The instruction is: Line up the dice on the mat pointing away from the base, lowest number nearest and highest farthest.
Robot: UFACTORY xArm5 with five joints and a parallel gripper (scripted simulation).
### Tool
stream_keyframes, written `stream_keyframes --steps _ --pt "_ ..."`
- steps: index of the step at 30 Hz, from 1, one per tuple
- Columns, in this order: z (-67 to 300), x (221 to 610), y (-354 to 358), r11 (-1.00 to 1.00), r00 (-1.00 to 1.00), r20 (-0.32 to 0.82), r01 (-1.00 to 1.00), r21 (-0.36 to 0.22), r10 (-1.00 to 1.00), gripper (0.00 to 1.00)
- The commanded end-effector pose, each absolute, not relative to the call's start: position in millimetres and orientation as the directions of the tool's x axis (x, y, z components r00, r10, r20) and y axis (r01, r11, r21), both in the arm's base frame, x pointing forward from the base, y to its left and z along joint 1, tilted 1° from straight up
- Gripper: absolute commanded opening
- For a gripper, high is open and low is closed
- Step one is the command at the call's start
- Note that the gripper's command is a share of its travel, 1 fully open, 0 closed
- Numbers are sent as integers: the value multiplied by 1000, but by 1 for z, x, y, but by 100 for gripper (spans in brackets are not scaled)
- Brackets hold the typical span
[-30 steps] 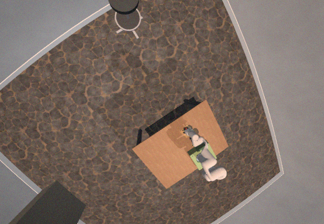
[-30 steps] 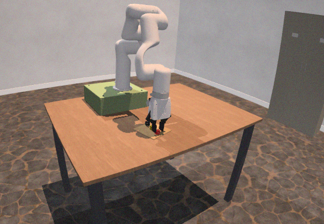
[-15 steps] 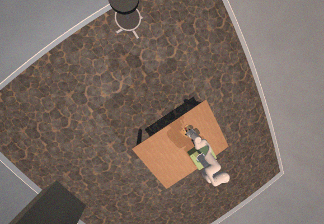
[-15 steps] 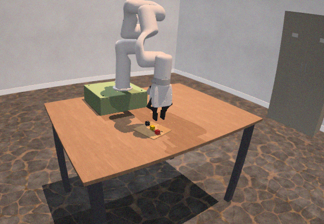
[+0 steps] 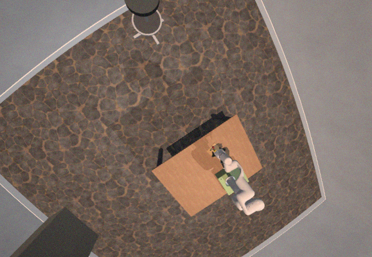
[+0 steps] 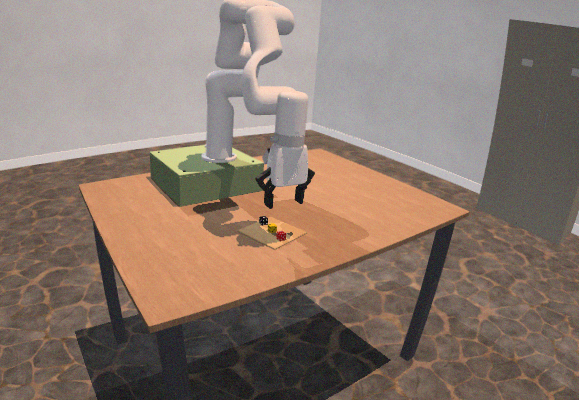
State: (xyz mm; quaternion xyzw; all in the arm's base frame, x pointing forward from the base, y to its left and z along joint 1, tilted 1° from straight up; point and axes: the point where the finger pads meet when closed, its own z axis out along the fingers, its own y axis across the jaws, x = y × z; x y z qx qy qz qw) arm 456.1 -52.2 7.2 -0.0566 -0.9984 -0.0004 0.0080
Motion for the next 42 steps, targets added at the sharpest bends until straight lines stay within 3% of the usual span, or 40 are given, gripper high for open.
stream_keyframes --steps 1,23,24,42 --pt "9 458 -52 994 -994 12 113 0 113 100" --pt "-6 454 -52 994 -994 12 108 0 108 100" --pt "-6 454 -52 994 -994 12 108 0 108 36" --pt "-6 454 -52 994 -994 12 108 0 108 36"
